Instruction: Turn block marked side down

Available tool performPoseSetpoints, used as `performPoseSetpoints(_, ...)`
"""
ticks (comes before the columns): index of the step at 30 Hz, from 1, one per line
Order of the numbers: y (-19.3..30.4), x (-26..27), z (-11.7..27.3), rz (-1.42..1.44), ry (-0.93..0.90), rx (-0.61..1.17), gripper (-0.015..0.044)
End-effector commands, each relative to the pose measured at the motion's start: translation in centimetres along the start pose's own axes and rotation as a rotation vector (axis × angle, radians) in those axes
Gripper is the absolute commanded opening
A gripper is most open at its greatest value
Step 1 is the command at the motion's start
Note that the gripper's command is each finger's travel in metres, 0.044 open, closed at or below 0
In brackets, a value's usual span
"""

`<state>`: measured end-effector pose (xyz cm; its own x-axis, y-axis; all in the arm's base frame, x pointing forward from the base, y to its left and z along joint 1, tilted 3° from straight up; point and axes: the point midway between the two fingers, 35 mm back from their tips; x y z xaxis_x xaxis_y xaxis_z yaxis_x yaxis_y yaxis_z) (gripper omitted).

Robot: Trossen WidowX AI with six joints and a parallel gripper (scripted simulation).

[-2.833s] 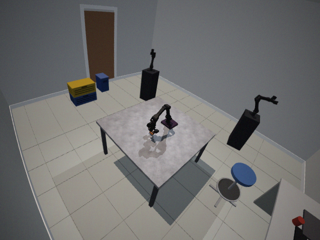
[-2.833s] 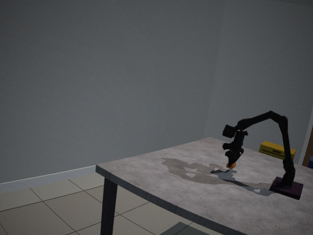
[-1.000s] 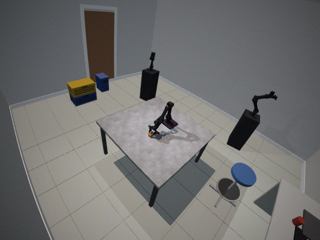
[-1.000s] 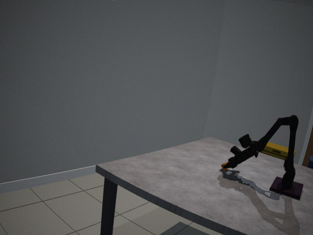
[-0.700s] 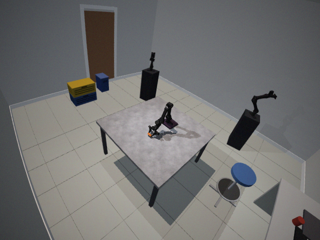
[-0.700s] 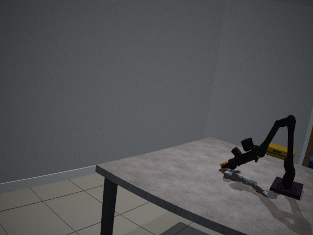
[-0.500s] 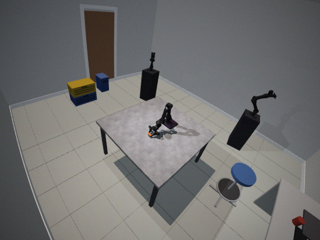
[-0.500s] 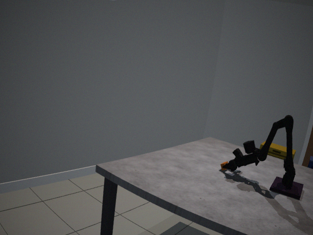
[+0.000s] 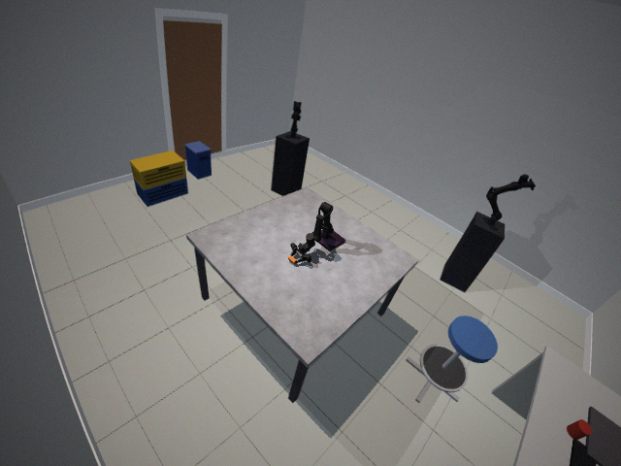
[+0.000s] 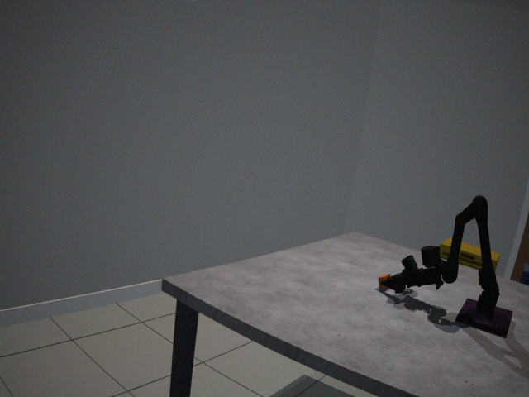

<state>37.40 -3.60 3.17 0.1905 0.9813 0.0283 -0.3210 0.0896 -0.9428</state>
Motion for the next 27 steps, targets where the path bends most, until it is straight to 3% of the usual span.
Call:
performPoseSetpoints(1, -0.29, -0.1, 0.22, 0.003, 0.006, -0.026, 0.0)
performPoseSetpoints(14, -0.29, -0.1, 0.22, 0.003, 0.006, -0.026, 0.0)
performPoseSetpoints(27, -0.29, -0.1, 0.22, 0.003, 0.006, -0.026, 0.0341)
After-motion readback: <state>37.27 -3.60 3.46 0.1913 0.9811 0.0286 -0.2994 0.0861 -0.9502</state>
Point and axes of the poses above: the point midway between the two fingers, 35 mm back from their tips, its own z axis back along the fingers, its own x axis across the jaws, y = z × x, and after that the axes turned 2 degrees about z, right-handed
